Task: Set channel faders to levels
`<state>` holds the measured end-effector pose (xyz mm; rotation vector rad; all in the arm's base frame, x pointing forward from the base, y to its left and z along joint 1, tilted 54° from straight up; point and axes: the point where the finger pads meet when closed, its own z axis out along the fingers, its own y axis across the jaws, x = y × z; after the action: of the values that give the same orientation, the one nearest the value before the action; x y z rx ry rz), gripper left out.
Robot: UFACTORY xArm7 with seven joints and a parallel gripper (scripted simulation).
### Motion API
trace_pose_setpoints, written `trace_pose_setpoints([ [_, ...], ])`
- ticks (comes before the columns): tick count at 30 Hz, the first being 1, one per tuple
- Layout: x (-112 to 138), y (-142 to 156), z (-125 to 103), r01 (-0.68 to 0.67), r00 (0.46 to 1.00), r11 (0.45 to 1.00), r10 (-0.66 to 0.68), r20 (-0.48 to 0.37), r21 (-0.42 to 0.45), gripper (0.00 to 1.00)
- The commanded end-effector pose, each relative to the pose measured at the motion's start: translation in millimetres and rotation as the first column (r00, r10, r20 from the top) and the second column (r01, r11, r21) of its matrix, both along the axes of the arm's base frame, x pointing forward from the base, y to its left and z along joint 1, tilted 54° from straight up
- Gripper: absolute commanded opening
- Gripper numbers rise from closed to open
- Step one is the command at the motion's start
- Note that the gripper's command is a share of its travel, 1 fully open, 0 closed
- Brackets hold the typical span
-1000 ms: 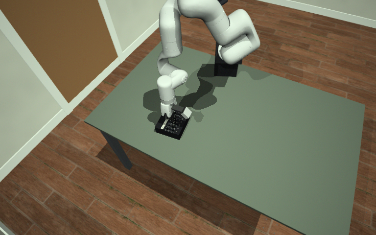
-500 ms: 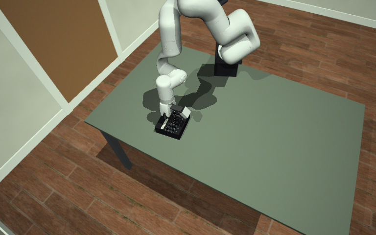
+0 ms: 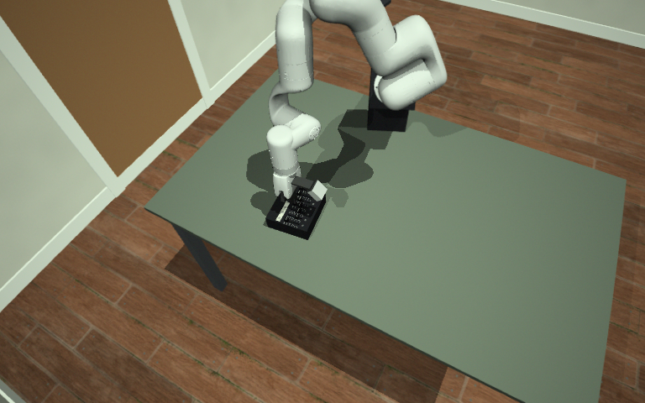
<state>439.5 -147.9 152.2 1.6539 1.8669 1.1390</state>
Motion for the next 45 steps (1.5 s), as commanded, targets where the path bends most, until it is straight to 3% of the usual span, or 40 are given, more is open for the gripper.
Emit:
trace_pose_setpoints([
  [1,-10.2,-5.3,8.4,0.001,1.0,1.0,-0.001,0.0,0.001,0.0],
  [23,-21.2,-10.0,16.4,0.001,1.0,1.0,-0.001,0.0,0.0,0.0],
  [26,-22.5,-11.4,13.8,0.001,1.0,1.0,-0.001,0.0,0.0,0.0],
  [32,-41.0,-27.1,-24.1,0.001,1.0,1.0,-0.001,0.0,0.0,0.0],
  [45,-41.3,-27.3,-24.6,0.001,1.0,1.0,-0.001,0.0,0.0,0.0],
])
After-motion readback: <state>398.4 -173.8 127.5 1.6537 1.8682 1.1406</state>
